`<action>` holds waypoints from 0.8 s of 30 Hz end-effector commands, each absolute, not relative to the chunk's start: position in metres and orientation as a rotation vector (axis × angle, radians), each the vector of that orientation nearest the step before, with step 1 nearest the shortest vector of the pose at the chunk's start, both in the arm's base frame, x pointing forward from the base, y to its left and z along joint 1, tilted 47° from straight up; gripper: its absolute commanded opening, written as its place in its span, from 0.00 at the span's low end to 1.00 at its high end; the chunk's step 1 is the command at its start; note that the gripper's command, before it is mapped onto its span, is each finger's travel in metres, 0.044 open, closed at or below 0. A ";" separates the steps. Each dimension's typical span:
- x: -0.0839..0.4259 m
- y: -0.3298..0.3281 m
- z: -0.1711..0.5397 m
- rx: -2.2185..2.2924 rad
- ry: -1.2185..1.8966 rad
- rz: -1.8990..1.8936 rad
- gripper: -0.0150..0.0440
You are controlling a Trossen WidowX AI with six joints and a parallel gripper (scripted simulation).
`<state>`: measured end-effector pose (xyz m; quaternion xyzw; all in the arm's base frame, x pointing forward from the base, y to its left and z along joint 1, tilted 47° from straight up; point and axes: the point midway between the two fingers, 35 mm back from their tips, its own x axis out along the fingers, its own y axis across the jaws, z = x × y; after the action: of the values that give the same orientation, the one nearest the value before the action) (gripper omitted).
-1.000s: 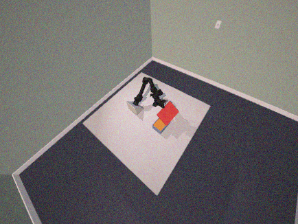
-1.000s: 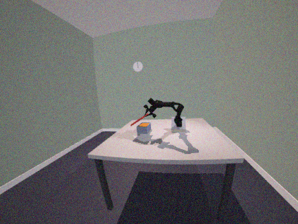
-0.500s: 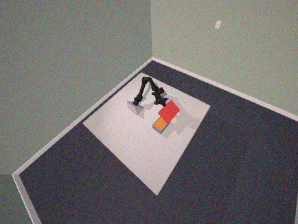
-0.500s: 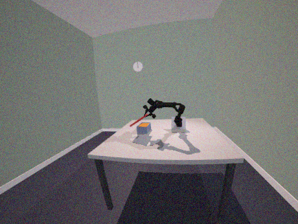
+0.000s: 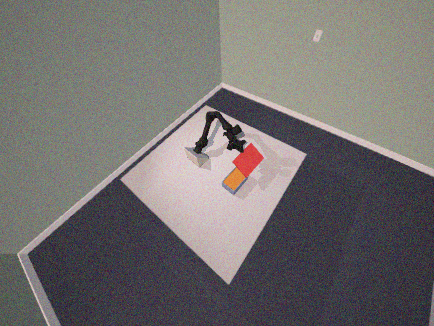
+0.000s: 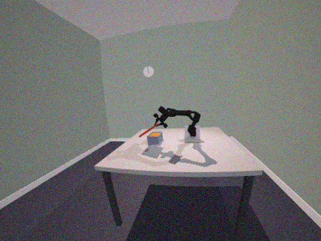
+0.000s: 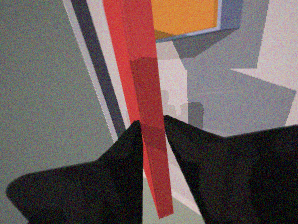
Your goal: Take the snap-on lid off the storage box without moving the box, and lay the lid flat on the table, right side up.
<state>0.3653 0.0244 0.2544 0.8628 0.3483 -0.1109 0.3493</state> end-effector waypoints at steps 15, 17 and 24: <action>0.362 0.046 0.287 2.235 0.881 -0.274 0.25; 0.361 0.049 0.289 2.235 0.881 -0.274 0.25; 0.360 0.058 0.300 2.235 0.881 -0.273 0.25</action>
<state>0.3591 0.0569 0.2899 0.8626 0.3483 -0.1103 0.3500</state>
